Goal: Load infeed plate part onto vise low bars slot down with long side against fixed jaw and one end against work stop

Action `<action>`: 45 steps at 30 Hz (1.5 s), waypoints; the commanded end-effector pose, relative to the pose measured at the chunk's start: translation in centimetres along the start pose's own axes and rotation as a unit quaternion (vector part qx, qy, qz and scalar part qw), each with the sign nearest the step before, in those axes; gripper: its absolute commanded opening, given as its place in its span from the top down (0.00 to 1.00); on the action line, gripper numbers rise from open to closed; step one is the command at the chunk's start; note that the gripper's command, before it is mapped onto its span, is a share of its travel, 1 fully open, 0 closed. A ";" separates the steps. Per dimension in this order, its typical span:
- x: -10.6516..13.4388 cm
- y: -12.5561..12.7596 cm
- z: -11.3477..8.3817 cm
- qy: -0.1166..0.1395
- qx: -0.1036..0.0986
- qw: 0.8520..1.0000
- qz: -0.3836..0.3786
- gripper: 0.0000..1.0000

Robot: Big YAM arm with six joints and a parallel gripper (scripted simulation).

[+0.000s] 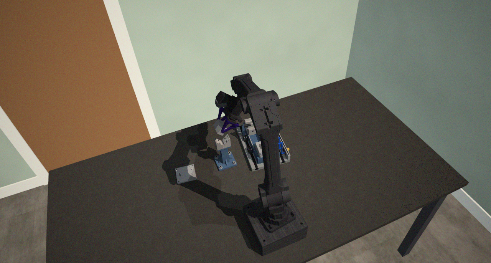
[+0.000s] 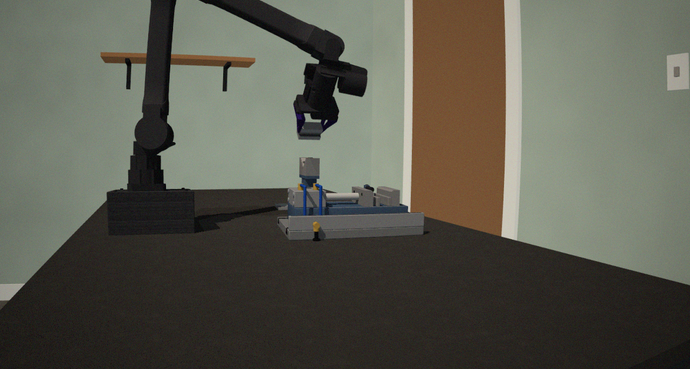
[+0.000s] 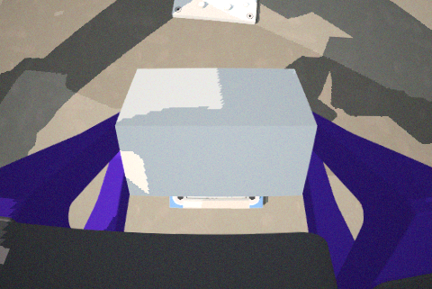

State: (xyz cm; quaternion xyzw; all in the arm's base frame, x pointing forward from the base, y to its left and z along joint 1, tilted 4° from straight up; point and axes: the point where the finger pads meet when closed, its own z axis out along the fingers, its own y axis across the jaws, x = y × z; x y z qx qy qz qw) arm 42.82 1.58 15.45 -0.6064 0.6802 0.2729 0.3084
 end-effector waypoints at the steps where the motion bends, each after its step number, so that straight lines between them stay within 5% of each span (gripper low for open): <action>1: -0.1 -0.9 -0.8 -0.003 0.008 1.000 -0.002 1.00; 45: 0.9 -0.6 0.5 -0.004 0.004 1.000 0.002 1.00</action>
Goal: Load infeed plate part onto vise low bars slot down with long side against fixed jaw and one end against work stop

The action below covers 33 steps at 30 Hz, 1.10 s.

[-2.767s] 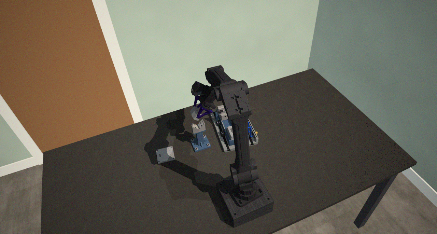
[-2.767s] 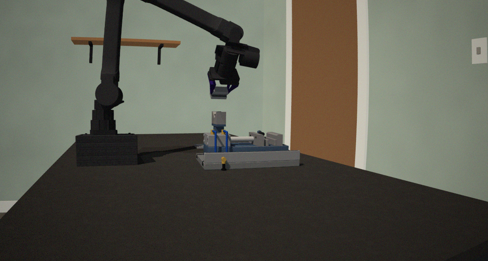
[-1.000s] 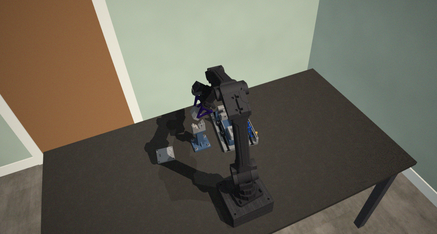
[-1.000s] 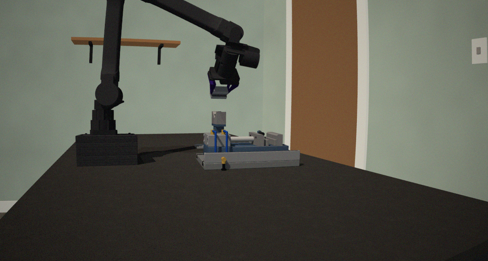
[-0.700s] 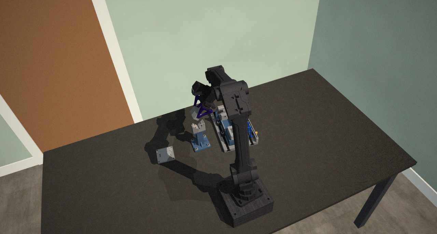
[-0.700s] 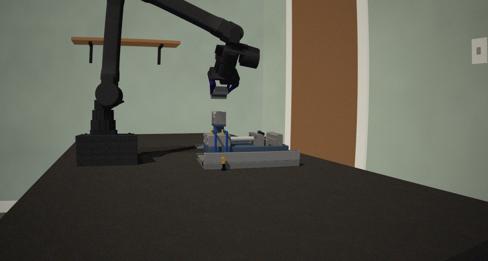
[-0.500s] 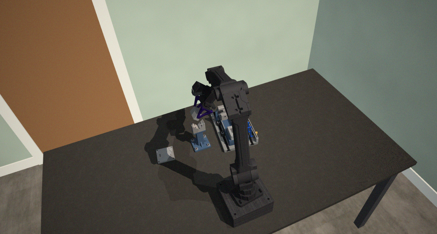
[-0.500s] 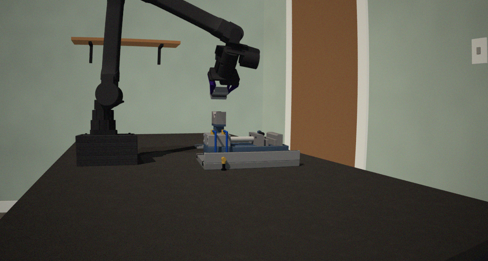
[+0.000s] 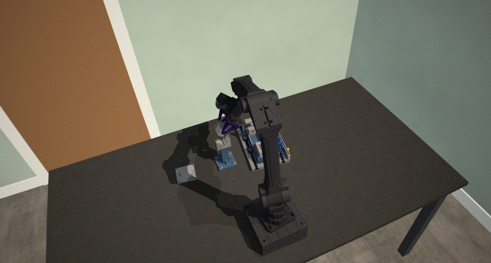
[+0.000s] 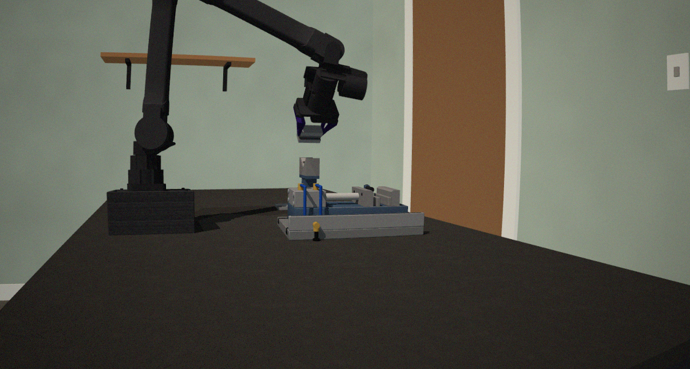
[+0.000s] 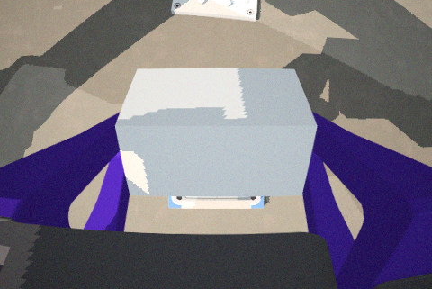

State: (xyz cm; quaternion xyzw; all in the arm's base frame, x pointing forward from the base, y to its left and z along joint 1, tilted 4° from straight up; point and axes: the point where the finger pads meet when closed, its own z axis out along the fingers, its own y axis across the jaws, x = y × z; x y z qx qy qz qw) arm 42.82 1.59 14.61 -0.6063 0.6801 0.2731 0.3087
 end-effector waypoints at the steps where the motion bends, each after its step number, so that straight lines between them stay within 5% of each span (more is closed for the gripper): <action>1: 0.2 -0.7 -0.1 -0.003 0.005 1.000 0.001 1.00; 33: 1.9 -0.8 2.4 -0.003 0.001 1.000 -0.003 1.00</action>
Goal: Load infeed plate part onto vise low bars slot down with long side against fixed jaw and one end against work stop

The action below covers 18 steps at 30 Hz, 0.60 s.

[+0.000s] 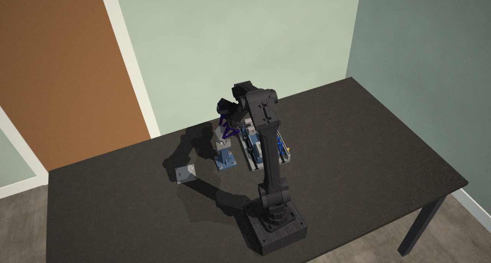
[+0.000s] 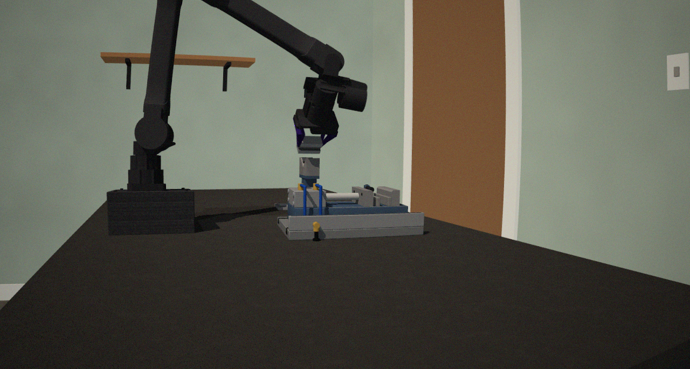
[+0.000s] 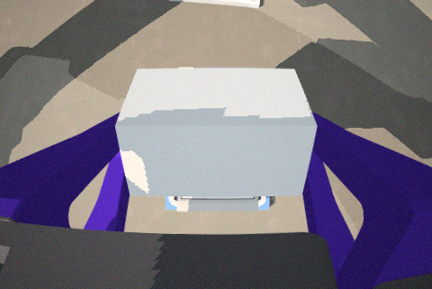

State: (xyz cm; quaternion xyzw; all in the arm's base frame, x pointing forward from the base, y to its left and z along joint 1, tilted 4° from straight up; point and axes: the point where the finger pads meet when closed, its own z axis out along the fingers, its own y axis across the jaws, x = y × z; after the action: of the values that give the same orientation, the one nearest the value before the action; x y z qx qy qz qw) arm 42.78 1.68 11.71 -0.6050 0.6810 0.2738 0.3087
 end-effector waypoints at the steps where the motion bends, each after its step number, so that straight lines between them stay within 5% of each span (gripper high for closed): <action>1: 0.0 -0.6 0.6 -0.003 -0.001 1.000 -0.001 1.00; 18: 0.8 -1.2 1.5 -0.002 0.004 1.000 -0.008 1.00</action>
State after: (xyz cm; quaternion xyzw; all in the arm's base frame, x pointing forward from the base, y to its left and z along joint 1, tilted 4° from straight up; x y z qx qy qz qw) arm 42.75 1.79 9.95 -0.6052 0.6810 0.2731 0.3090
